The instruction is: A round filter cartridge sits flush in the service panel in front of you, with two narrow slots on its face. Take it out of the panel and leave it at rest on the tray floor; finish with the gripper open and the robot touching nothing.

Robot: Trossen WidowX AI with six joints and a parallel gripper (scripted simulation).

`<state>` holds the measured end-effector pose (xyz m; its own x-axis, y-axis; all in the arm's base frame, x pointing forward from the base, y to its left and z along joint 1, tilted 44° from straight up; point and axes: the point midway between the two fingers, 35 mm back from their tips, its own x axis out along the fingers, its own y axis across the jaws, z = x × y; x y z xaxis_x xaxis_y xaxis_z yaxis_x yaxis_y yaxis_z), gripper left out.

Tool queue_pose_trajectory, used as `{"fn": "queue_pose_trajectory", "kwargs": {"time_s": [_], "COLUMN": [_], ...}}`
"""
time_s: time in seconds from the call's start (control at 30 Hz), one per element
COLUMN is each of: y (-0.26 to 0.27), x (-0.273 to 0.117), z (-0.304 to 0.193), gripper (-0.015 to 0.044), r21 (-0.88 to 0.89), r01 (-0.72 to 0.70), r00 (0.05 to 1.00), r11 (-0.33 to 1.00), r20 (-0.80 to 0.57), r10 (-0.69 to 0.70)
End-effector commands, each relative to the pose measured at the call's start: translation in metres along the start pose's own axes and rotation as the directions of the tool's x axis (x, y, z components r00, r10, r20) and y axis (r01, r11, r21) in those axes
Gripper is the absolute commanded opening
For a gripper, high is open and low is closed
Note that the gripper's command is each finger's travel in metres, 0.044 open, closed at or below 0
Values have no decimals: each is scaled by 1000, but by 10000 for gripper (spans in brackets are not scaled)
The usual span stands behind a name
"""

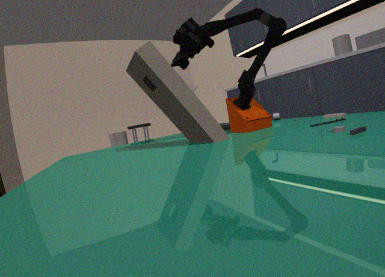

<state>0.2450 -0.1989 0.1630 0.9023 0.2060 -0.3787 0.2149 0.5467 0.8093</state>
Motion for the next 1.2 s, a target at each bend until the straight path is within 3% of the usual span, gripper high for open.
{"fn": "queue_pose_trajectory", "kwargs": {"time_s": [0.0,1.17], "y": [1,2], "x": [2,54], "z": [-3,-3], "gripper": [118,118], "r21": [18,17], "r01": [-13,-13], "r00": [1000,1000], "r11": [1000,1000], "r20": [-9,-9], "r10": [13,13]}}
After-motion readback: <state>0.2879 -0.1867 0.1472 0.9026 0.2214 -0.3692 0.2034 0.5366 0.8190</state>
